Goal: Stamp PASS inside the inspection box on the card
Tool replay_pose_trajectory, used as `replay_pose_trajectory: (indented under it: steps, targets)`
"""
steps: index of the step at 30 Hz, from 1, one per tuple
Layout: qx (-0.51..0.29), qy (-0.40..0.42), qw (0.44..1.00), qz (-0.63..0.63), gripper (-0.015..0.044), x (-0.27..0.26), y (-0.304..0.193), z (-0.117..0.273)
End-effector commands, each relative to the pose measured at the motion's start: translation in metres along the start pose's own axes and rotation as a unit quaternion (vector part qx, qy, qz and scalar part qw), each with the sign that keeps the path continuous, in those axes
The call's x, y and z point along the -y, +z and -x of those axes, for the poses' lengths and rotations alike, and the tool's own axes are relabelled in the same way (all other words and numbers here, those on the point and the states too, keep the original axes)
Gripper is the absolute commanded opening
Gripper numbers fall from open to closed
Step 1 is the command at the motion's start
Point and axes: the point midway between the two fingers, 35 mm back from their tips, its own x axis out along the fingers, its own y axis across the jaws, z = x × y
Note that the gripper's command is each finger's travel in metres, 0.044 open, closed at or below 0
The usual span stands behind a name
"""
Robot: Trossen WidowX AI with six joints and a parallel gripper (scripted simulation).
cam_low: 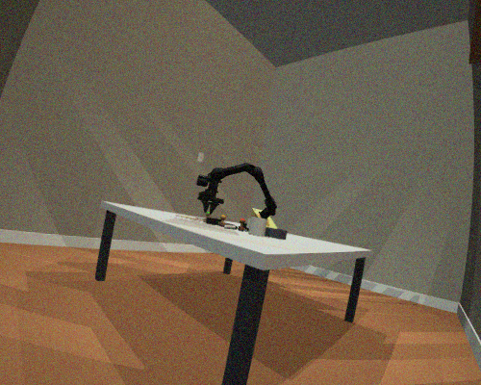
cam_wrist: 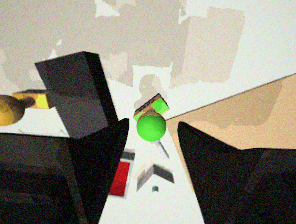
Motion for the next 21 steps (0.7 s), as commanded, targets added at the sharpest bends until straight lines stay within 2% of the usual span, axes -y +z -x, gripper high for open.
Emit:
replay_pose_trajectory:
  steps: [1, 21]
  targets:
    - [-0.002, 0.003, 1.000, -0.002, 0.0219, -0.001, -0.001, -0.010]
    - [-0.002, 0.004, 1.000, -0.002, 0.0219, -0.002, -0.003, -0.033]
